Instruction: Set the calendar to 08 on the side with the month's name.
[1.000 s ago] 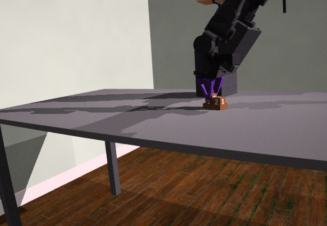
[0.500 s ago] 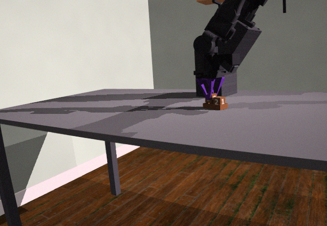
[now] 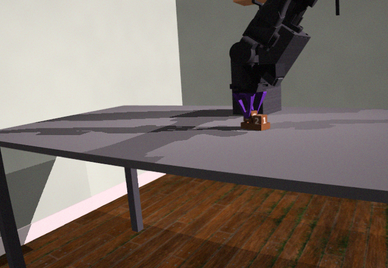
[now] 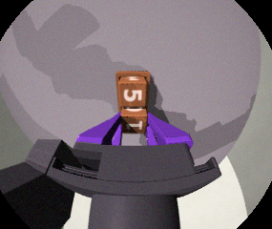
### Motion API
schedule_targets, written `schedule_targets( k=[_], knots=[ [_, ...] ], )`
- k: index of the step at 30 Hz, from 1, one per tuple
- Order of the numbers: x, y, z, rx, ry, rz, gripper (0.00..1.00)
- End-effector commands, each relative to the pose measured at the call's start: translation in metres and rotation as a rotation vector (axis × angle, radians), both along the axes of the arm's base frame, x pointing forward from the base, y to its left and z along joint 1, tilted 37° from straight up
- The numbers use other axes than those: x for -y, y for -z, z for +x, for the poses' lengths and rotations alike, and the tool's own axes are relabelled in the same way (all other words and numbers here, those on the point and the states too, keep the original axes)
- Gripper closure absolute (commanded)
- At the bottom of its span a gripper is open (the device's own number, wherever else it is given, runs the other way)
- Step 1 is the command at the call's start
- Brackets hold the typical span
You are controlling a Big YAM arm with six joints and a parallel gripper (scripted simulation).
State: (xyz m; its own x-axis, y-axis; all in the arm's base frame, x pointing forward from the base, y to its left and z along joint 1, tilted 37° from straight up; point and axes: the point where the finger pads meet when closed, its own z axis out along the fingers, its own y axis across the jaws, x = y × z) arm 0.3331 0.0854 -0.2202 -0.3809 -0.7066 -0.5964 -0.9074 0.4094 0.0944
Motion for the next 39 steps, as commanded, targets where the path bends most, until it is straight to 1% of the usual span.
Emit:
schedule_targets(
  k=[1,12,16,20,24,26,28,29,34,39],
  knots=[
    [0.002,-0.001,-0.010,-0.017,0.015,0.002,0.74],
    [-0.003,-0.002,-0.009,-0.013,0.003,0.002,0.74],
    [-0.005,0.005,-0.013,-0.023,0.000,0.002,0.74],
    [-0.006,0.001,-0.002,0.001,0.000,0.001,0.74],
    [-0.007,0.008,-0.003,-0.010,0.000,0.001,0.74],
    [-0.008,0.005,0.003,0.006,0.000,0.001,0.74],
    [-0.008,0.005,0.003,0.006,0.000,0.001,0.74],
    [-0.005,0.001,0.008,0.017,0.007,0.001,0.74],
    [-0.009,0.008,0.001,-0.002,0.000,0.001,0.74],
    [-0.008,0.006,0.002,0.003,0.002,0.001,0.74]
  ],
)
